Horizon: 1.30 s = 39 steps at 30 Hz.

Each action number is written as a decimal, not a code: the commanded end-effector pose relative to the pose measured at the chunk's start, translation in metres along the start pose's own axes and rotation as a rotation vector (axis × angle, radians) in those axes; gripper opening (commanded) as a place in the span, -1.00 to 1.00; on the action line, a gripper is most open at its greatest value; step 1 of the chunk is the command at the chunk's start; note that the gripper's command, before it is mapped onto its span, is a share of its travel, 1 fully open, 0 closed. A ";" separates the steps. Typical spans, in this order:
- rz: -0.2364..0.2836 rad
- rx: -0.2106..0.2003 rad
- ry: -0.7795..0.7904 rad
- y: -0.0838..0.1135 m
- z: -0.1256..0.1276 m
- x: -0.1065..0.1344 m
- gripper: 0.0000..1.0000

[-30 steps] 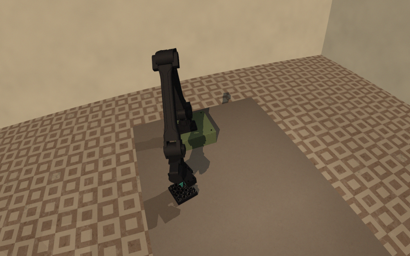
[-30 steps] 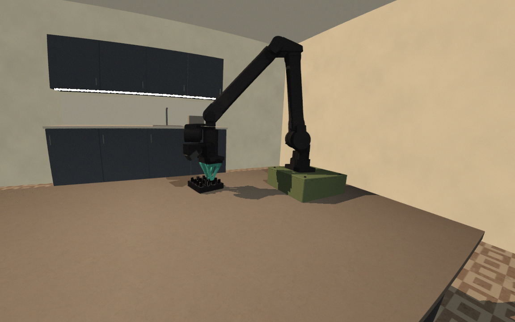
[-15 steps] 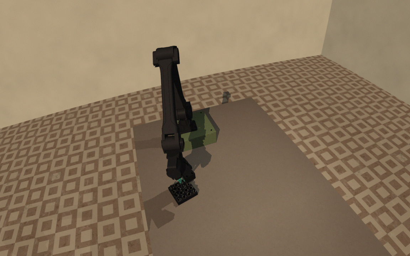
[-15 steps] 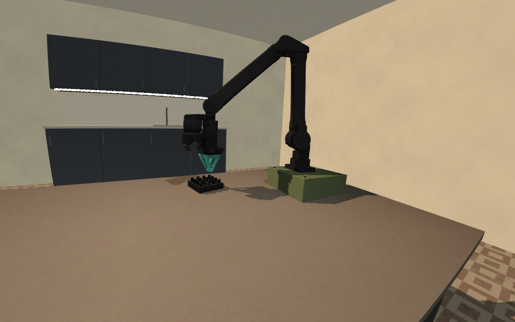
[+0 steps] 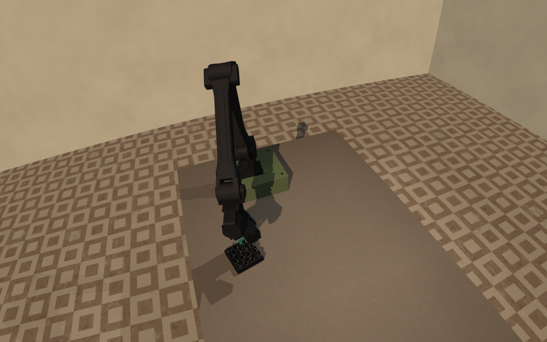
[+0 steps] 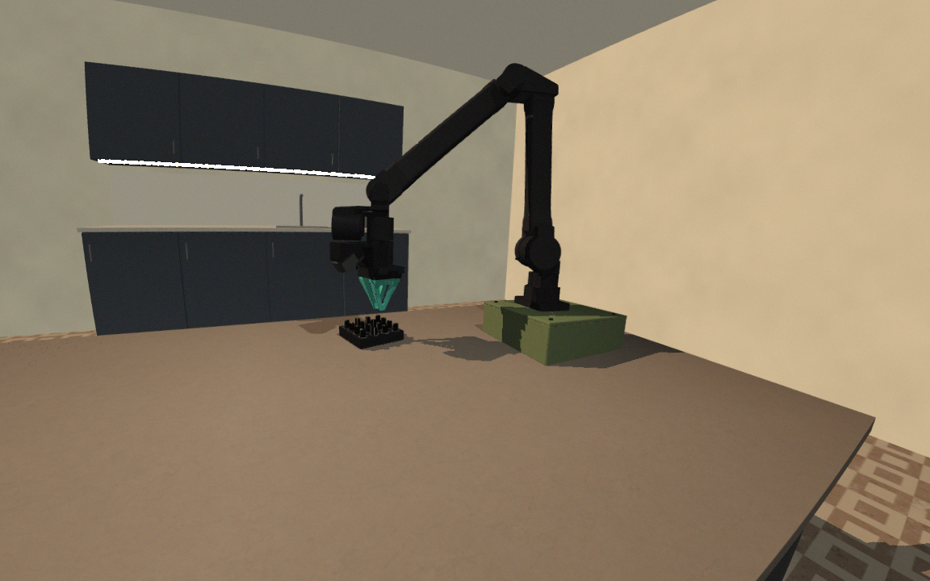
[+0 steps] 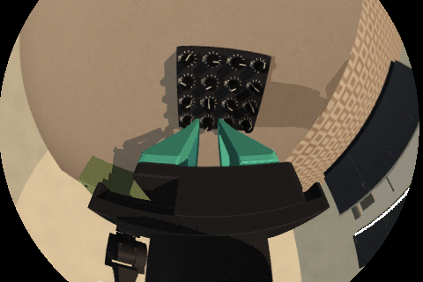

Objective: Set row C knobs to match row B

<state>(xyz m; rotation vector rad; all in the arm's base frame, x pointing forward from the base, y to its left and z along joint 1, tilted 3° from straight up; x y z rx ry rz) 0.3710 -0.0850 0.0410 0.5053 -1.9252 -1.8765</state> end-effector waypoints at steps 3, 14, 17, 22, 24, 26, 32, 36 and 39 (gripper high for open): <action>-0.019 0.014 0.002 0.013 -0.002 -0.010 -0.62; -0.019 0.014 0.002 0.013 -0.002 -0.010 -0.62; -0.019 0.014 0.002 0.013 -0.002 -0.010 -0.62; -0.019 0.014 0.002 0.013 -0.002 -0.010 -0.62; -0.019 0.014 0.002 0.013 -0.002 -0.010 -0.62; -0.019 0.014 0.002 0.013 -0.002 -0.010 -0.62; -0.019 0.014 0.002 0.013 -0.002 -0.010 -0.62; -0.020 0.015 -0.005 0.013 -0.002 -0.010 -0.62; -0.034 0.026 -0.062 0.020 -0.006 -0.013 -0.62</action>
Point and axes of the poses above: the point where the finger pads meet when closed, its own y axis back along the fingers, its own z axis across the jaws, x = y × z, the point moved 5 cm from there along y, back along the fingers, and after that the axes turned 8 degrees about y, right-handed, at the moved point
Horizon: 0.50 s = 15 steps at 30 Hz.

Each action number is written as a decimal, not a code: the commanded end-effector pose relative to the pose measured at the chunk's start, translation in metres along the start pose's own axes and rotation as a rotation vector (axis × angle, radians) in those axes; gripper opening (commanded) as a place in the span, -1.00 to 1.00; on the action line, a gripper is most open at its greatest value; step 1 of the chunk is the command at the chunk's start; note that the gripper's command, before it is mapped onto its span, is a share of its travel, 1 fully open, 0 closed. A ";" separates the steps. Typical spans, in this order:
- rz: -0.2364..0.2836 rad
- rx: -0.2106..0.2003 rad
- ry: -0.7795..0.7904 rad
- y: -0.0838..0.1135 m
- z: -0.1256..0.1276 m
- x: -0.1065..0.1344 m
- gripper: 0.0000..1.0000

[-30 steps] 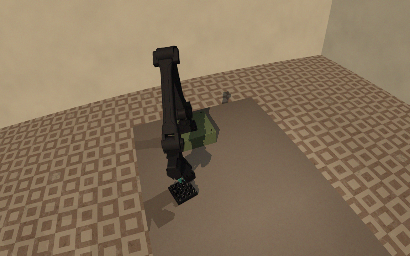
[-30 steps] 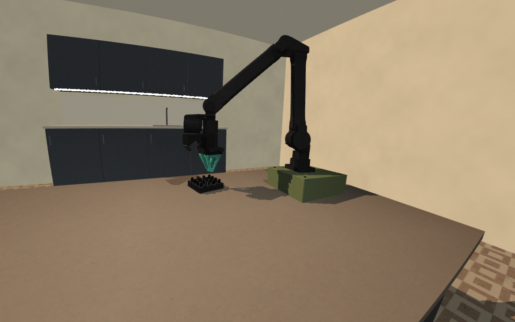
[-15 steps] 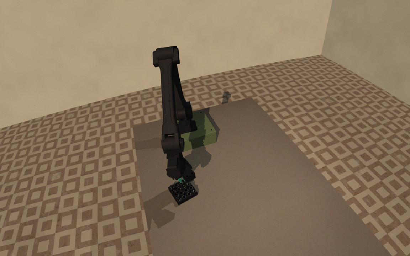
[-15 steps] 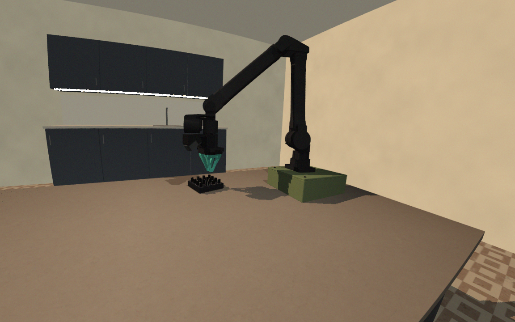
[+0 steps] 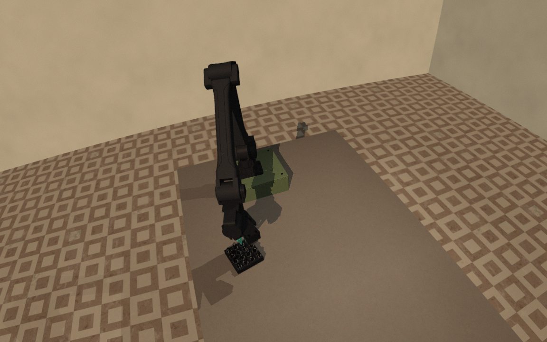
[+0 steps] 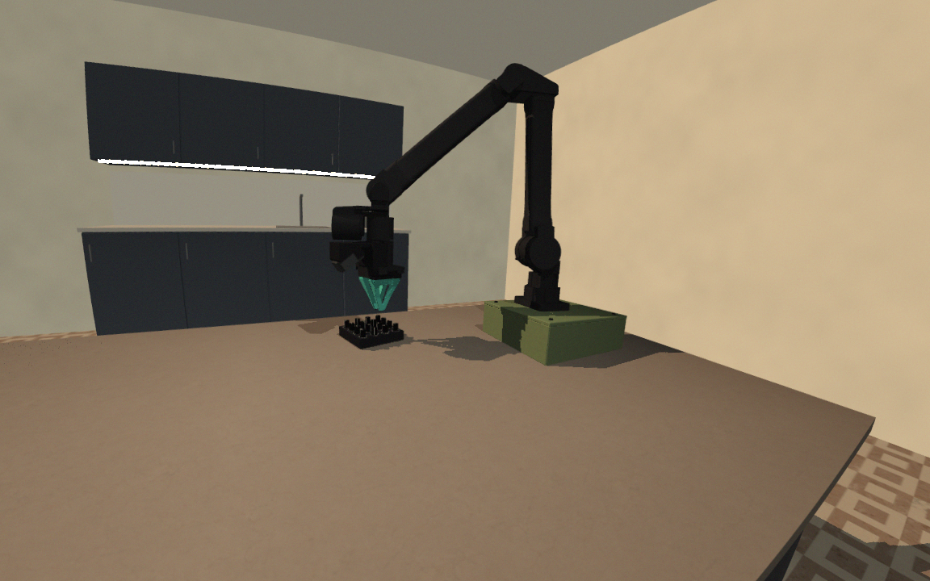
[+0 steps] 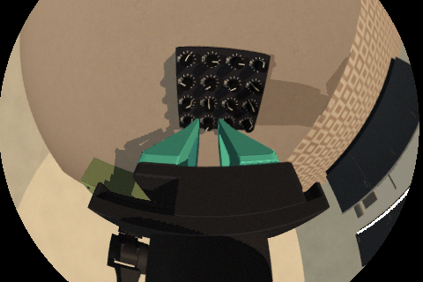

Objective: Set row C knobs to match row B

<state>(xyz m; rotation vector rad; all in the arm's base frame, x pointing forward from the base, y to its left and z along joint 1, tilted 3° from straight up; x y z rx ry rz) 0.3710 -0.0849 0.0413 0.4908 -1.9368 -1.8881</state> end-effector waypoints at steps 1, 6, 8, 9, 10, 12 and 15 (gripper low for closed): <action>-0.039 0.031 -0.082 0.023 -0.008 -0.015 -0.62; -0.020 0.016 -0.267 0.017 -0.006 -0.011 -0.62; -0.029 0.021 -0.321 0.022 -0.008 -0.012 -0.62; -0.036 0.025 -0.346 0.025 -0.010 -0.013 -0.62; -0.042 0.028 -0.371 0.027 -0.011 -0.014 -0.62; -0.043 0.028 -0.396 0.028 -0.013 -0.015 -0.62; -0.032 0.020 -0.488 0.024 -0.013 -0.015 -0.62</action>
Point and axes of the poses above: the point where the finger pads meet when closed, its own y axis back along the fingers, its own z axis across the jaws, x = y × z, the point moved 5 cm from there along y, back along the fingers, and after that the axes turned 8 degrees about y, right-handed, at the moved point
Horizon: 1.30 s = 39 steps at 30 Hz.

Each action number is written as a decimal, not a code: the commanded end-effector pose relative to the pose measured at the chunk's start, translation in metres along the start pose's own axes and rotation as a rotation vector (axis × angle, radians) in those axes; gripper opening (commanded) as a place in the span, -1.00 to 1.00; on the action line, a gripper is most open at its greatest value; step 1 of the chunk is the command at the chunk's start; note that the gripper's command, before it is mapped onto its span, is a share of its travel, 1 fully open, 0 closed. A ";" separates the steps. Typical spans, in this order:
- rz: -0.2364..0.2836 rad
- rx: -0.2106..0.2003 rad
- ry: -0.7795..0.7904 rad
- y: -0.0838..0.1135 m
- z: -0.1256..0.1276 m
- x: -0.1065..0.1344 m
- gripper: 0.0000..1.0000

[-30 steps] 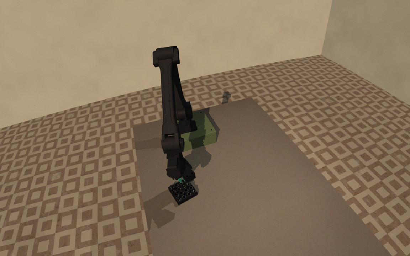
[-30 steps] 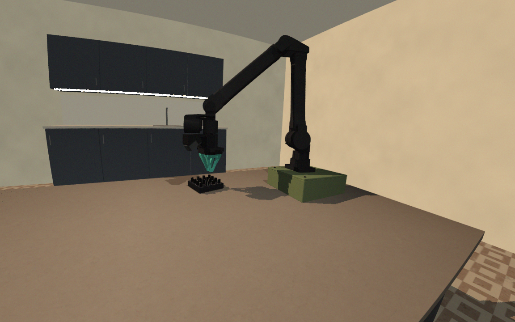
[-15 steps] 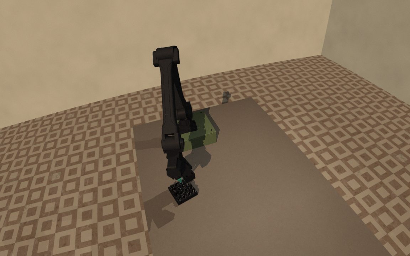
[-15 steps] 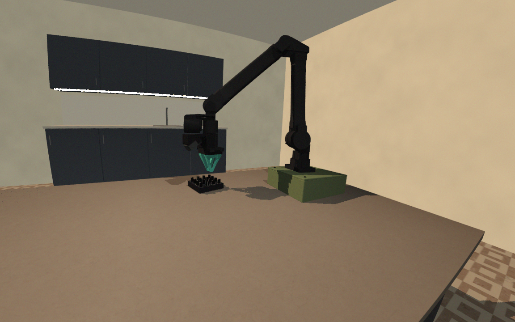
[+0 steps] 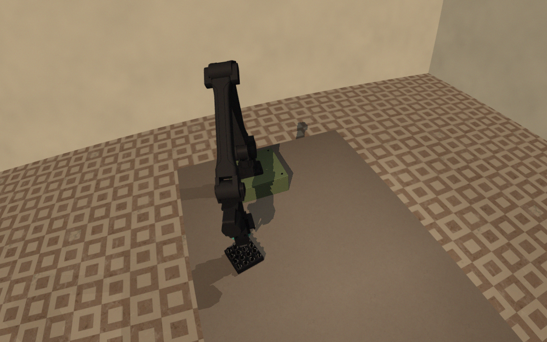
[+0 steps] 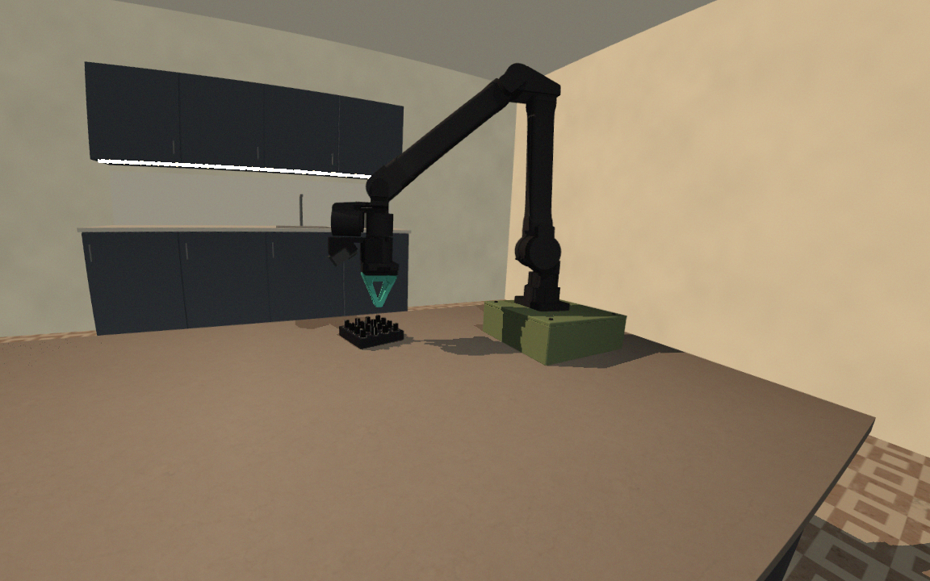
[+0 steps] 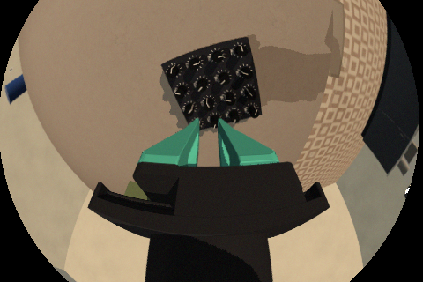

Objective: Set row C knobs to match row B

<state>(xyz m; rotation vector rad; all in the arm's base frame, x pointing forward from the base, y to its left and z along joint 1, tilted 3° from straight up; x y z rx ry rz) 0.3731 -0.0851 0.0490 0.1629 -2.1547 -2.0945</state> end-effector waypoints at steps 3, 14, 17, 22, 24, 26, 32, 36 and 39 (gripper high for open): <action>-0.034 0.015 -0.206 0.020 -0.006 -0.015 -0.62; -0.049 0.014 -0.453 0.028 -0.010 -0.017 -0.62; -0.035 0.010 -0.540 0.024 -0.009 -0.015 -0.62; -0.047 0.009 -0.660 0.030 -0.011 -0.016 -0.62; -0.046 0.008 -0.707 0.030 -0.012 -0.018 -0.62; -0.034 0.007 -0.757 0.027 -0.010 -0.012 -0.62; -0.045 0.005 -0.850 0.032 -0.012 -0.015 -0.62; -0.028 0.005 -0.914 0.028 -0.011 -0.012 -0.62; -0.028 0.004 -0.915 0.028 -0.011 -0.012 -0.62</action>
Point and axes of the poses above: the point where the finger pads meet when closed, its own y axis back along the fingers, its own z axis across the jaws, x = y × z, the point moved 5 cm from there along y, back along the fingers, and after that the axes turned 8 degrees about y, right-handed, at the moved point
